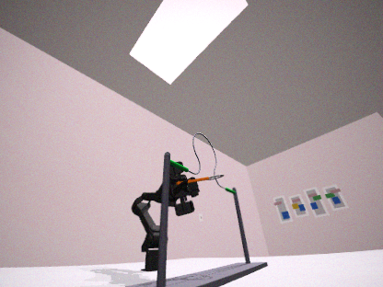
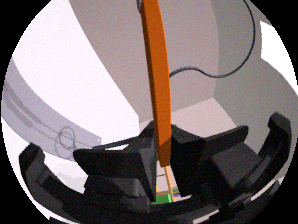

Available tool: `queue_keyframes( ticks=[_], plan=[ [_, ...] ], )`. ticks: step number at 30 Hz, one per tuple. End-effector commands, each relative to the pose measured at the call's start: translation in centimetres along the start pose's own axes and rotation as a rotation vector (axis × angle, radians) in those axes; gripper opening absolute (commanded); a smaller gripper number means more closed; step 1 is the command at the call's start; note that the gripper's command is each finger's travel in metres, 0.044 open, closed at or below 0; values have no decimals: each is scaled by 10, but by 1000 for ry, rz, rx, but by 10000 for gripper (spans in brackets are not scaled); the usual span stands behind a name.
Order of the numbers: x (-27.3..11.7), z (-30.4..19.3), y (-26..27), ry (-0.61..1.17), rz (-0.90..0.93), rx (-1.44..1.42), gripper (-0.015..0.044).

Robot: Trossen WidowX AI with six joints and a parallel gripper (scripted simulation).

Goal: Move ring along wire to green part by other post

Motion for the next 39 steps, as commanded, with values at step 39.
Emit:
queue_keyframes(
  ticks=[39],
  plan=[
    [-42,42,124,99,503,885,-150]
  ],
)
Point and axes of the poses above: the point midway between the two fingers, 35 mm back from their tips, its own x axis out along the fingers, its own y axis across the jaws, z = x × y, the point moved 3 cm from there along -x, back along the fingers, and after that the axes turned 8 degrees about x, right-handed, at the moved point
